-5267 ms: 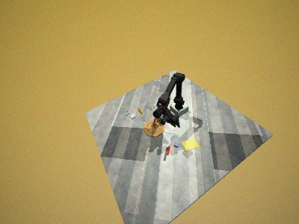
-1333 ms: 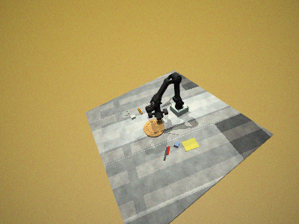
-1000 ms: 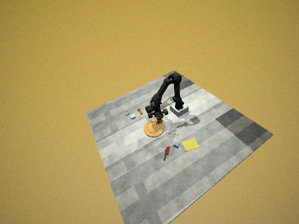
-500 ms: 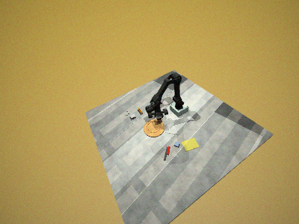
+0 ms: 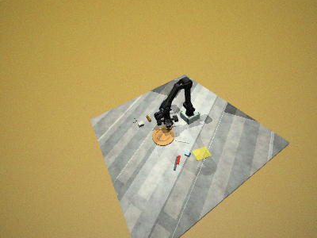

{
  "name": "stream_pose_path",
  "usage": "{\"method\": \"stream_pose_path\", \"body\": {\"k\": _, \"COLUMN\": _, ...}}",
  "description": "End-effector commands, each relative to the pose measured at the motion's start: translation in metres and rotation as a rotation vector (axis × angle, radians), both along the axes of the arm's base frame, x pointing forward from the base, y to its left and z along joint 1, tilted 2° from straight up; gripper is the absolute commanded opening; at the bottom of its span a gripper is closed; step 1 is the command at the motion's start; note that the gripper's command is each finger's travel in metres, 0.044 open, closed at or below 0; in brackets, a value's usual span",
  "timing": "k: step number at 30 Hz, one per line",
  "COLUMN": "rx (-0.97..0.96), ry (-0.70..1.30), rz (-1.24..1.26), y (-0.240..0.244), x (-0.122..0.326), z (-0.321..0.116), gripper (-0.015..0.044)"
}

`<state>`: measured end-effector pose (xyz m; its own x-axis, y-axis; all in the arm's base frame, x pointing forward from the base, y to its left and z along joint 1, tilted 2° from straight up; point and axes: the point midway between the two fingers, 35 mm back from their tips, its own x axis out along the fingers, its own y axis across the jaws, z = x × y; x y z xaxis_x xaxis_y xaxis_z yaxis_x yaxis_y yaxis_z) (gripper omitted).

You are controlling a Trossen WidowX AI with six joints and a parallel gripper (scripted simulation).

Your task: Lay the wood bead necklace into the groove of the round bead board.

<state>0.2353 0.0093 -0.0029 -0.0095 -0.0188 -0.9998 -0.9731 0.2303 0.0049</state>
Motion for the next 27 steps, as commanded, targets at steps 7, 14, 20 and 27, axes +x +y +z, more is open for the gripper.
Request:
{"method": "stream_pose_path", "body": {"k": 7, "rx": 0.000, "ry": 0.000, "rz": 0.000, "y": 0.000, "x": 0.000, "z": 0.000, "gripper": 0.0000}}
{"method": "stream_pose_path", "body": {"k": 14, "rx": -0.001, "ry": 0.002, "rz": 0.002, "y": 0.000, "x": 0.001, "z": 0.011, "gripper": 0.0131}}
{"method": "stream_pose_path", "body": {"k": 20, "rx": -0.003, "ry": 0.004, "rz": 0.004, "y": 0.001, "x": 0.000, "z": 0.025, "gripper": 0.0289}}
{"method": "stream_pose_path", "body": {"k": 27, "rx": -0.004, "ry": 0.003, "rz": -0.054, "y": 0.002, "x": 0.000, "z": 0.025, "gripper": 0.0367}}
